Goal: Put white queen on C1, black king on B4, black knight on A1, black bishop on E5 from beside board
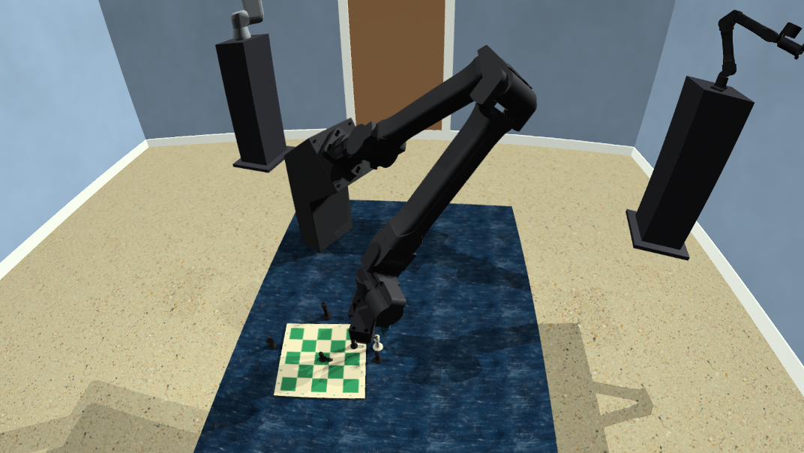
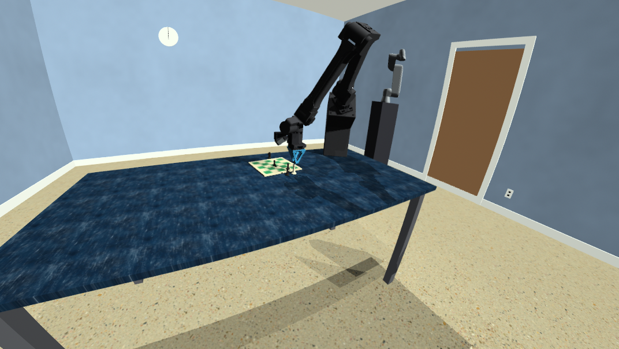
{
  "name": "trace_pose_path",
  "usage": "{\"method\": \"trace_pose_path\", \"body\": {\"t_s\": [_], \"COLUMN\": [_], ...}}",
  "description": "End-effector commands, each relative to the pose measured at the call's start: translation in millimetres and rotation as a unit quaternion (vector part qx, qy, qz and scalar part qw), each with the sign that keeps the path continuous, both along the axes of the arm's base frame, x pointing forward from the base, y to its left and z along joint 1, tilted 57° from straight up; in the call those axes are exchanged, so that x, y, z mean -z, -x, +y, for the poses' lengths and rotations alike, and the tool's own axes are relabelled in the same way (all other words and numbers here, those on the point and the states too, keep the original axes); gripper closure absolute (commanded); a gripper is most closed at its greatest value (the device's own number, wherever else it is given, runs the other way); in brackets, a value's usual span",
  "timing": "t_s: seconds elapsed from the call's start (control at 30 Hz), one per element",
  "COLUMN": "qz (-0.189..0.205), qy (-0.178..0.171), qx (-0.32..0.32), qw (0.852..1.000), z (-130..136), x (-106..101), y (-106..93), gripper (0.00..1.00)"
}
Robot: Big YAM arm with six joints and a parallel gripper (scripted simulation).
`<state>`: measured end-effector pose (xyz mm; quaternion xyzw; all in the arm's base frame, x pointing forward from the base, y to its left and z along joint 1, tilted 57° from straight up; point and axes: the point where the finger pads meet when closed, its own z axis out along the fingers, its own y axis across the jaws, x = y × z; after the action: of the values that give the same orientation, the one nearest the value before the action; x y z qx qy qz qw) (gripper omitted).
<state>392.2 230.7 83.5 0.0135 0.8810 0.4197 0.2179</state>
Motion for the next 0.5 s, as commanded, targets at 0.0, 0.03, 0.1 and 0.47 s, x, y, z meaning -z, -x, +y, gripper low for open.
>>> {"method": "trace_pose_path", "body": {"t_s": [0.0, 0.03, 0.1, 0.47], "qz": [-0.008, -0.008, -0.008, -0.007], "qy": [-0.007, -0.007, -0.007, -0.007], "qx": [0.003, 0.003, 0.003, 0.003], "qw": [1.000, 1.000, 1.000, 1.000], "z": [1.6, 1.6, 1.7, 3.4], "x": [-9.5, -9.5, -9.8, -14.1], "y": [1.5, 1.5, 1.4, -2.5], "gripper": [0.60, 0.60, 0.60, 0.60]}}
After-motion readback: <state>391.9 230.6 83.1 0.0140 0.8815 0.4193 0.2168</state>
